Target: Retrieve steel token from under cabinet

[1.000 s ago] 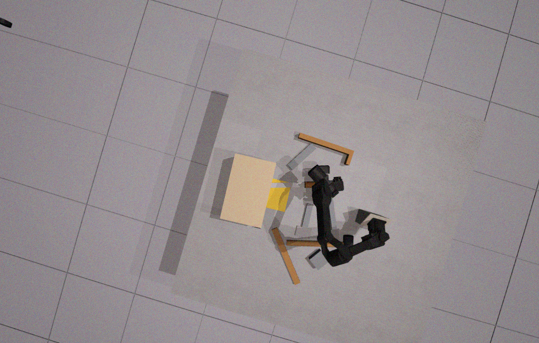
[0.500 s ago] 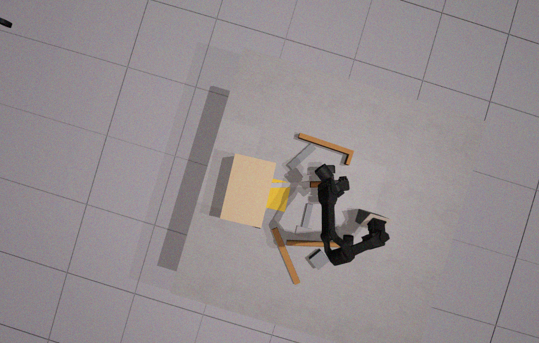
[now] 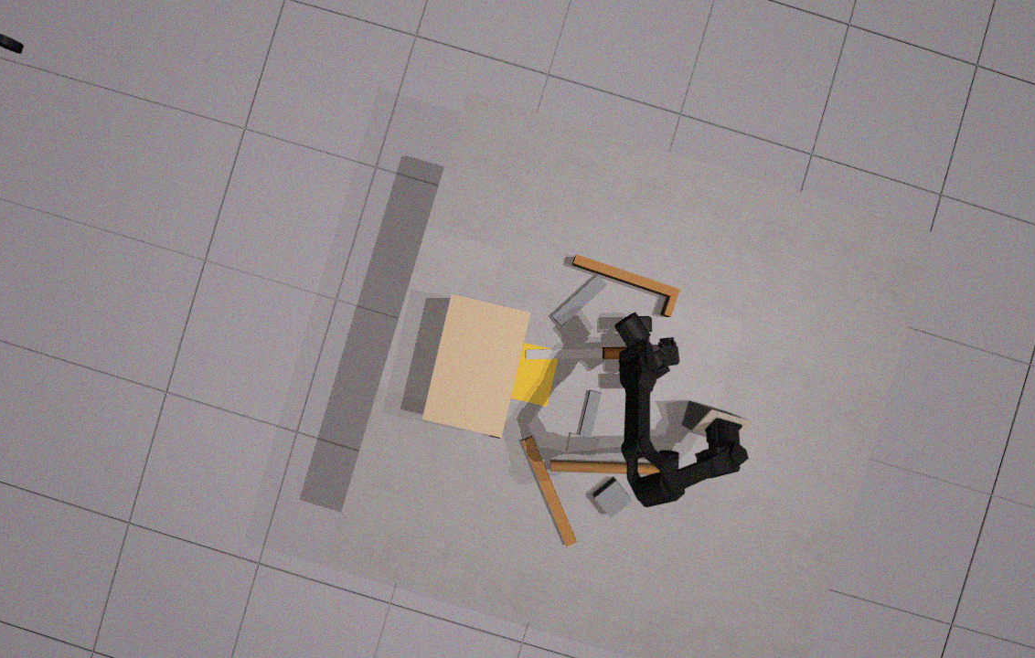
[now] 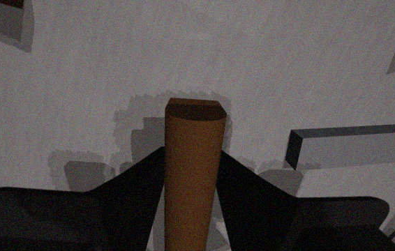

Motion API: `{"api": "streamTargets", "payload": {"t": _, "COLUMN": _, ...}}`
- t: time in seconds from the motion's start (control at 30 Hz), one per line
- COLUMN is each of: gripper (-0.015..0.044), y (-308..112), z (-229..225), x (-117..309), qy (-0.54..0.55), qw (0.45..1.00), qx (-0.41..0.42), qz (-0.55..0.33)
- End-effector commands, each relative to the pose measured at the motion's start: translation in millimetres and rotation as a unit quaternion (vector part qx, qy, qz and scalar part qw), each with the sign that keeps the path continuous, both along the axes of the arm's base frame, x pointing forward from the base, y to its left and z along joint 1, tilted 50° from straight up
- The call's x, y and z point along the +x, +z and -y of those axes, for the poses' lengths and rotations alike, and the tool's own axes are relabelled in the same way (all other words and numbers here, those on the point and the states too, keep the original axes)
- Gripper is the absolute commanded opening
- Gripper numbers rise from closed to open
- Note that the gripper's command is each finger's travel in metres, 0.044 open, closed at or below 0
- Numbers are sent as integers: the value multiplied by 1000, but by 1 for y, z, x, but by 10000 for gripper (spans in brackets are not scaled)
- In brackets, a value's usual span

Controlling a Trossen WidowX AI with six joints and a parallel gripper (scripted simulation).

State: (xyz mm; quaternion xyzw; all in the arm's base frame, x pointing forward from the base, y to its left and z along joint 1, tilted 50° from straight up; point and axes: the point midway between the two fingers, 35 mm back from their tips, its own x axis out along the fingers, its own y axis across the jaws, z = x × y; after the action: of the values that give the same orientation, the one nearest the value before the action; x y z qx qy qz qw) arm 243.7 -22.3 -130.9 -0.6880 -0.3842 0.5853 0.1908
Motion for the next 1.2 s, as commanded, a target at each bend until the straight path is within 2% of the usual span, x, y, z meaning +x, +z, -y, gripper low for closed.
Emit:
{"api": "streamTargets", "payload": {"t": 0.0, "gripper": 0, "y": 1, "z": -1, "x": 0, "qy": -2, "qw": 1000, "qx": 0, "qz": -2}}
{"api": "streamTargets", "payload": {"t": 1.17, "gripper": 0, "y": 27, "z": -19, "x": -14, "qy": -35, "qw": 999, "qx": 4, "qz": -42}}
